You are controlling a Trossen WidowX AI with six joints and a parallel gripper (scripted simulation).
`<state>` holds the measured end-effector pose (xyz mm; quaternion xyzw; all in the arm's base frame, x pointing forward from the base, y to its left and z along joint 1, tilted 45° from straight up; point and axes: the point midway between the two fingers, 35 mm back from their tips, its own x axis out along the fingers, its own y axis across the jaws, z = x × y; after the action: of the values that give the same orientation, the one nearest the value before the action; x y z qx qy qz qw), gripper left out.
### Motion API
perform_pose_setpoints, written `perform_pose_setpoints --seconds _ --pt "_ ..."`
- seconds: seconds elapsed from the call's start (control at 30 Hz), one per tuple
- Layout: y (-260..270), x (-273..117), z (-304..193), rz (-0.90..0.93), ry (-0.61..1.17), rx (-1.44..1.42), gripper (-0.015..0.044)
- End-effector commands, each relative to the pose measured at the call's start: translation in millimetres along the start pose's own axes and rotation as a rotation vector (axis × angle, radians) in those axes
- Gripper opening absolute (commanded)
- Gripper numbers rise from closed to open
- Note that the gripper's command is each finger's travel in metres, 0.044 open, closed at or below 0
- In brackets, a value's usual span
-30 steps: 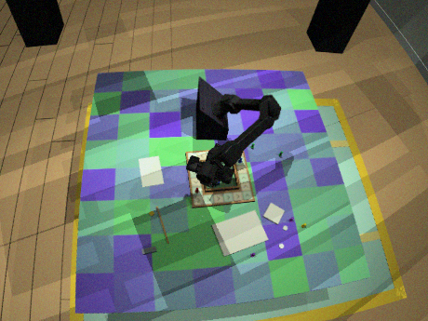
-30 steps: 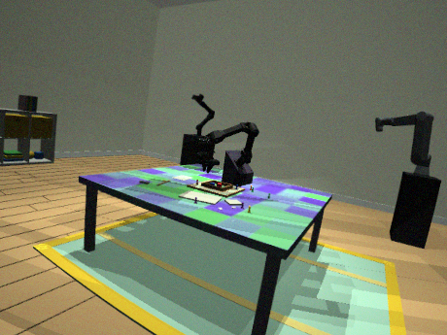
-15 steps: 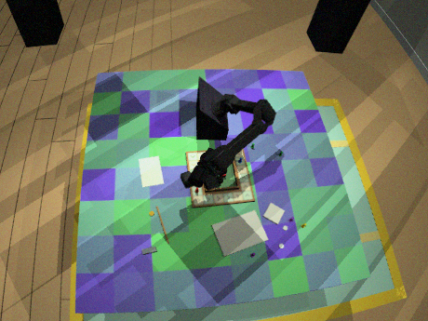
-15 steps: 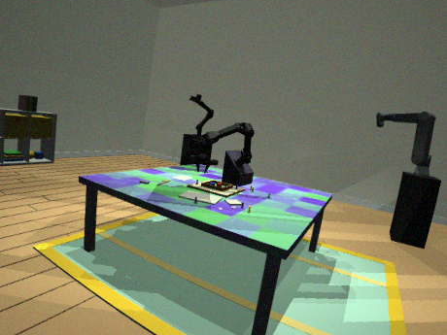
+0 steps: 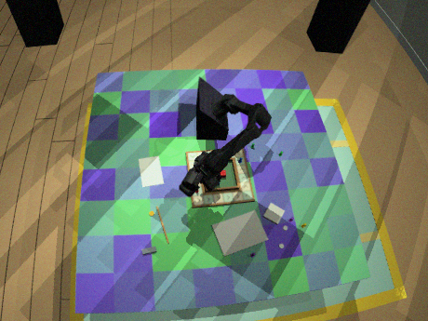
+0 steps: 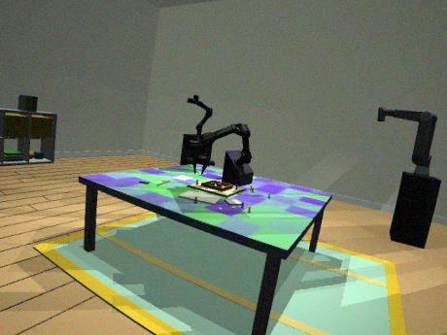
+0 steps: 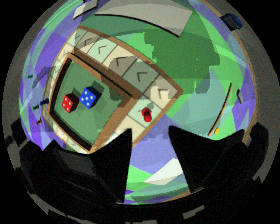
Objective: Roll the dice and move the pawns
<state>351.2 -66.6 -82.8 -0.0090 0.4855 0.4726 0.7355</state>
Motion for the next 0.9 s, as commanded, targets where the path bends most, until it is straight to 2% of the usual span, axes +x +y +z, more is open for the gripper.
perform_pose_setpoints --seconds 0.0,0.13,0.87 --pt "-1 2 0 0.006 -0.006 -0.015 0.0200" --pt "0 17 0 0.007 -0.007 -0.015 0.0200" --pt "-1 42 0 0.007 -0.007 -0.015 0.0200"
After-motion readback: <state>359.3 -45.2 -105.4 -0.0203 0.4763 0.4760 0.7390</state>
